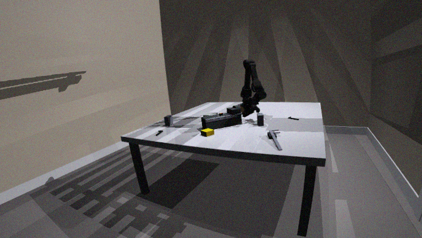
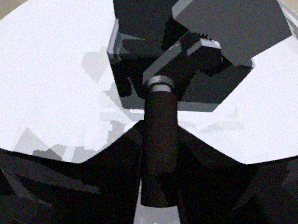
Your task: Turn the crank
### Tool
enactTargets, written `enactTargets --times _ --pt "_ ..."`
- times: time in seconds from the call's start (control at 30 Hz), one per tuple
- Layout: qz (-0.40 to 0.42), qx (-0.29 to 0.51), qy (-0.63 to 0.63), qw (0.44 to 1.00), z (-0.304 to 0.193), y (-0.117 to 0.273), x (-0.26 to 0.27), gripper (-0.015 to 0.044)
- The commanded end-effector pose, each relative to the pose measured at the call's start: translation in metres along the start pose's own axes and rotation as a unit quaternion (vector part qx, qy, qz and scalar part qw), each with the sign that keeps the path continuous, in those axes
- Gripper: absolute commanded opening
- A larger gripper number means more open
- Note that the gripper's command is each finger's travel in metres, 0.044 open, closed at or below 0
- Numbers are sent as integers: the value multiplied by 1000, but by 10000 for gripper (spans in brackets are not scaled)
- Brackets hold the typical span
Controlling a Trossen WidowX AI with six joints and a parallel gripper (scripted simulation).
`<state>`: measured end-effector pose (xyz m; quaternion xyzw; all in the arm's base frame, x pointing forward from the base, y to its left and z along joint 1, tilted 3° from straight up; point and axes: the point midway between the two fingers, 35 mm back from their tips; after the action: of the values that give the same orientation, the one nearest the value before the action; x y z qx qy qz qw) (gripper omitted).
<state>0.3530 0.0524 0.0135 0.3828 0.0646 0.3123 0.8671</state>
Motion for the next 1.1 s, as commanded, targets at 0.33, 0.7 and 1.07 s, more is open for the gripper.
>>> enactTargets --times 0.33,0.7,1.07 --pt "-9 7 5 1000 -3 -4 -11 0" --pt "-9 7 6 1000 -3 -4 -14 0" --pt "-9 7 6 1000 -3 -3 -18 0"
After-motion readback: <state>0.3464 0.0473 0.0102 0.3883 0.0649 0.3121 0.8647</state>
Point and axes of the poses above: the point midway between the two fingers, 35 mm back from their tips, its own y axis back along the fingers, its own x axis across the jaws, z = x × y, and after that the axes turned 2 degrees about -y, right-handed
